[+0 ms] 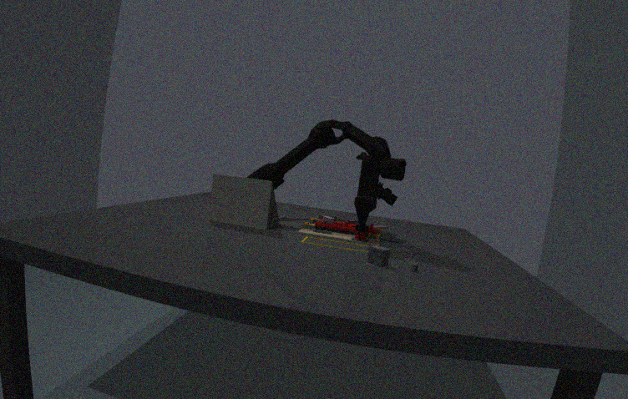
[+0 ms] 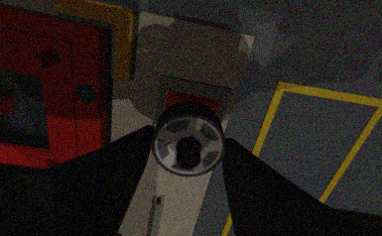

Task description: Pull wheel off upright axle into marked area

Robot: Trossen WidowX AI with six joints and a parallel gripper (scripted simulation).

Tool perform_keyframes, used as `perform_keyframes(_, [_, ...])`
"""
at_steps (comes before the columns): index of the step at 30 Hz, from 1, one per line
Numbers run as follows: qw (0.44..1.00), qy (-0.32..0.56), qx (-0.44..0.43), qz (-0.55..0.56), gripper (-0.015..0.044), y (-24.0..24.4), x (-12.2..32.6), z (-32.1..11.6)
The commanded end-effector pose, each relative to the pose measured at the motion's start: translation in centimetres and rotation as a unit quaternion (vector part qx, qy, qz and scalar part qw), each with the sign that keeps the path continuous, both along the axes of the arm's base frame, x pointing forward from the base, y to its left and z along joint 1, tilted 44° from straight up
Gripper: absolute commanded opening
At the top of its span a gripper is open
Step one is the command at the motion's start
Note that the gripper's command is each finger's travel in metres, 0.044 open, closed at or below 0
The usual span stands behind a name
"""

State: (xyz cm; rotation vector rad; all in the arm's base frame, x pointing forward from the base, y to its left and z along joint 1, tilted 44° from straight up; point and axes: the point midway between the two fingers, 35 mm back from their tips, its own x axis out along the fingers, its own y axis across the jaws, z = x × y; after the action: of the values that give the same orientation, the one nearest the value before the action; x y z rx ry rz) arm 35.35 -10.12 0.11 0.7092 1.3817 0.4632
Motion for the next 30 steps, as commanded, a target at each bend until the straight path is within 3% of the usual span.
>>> perform_keyframes(1, [1.000, 0.000, -0.001, 0.000, 0.0000, -0.21, -0.08, 0.15])
perform_keyframes(30, [1.000, 0.000, -0.001, 0.000, 0.0000, -0.88, -0.20, 0.82])
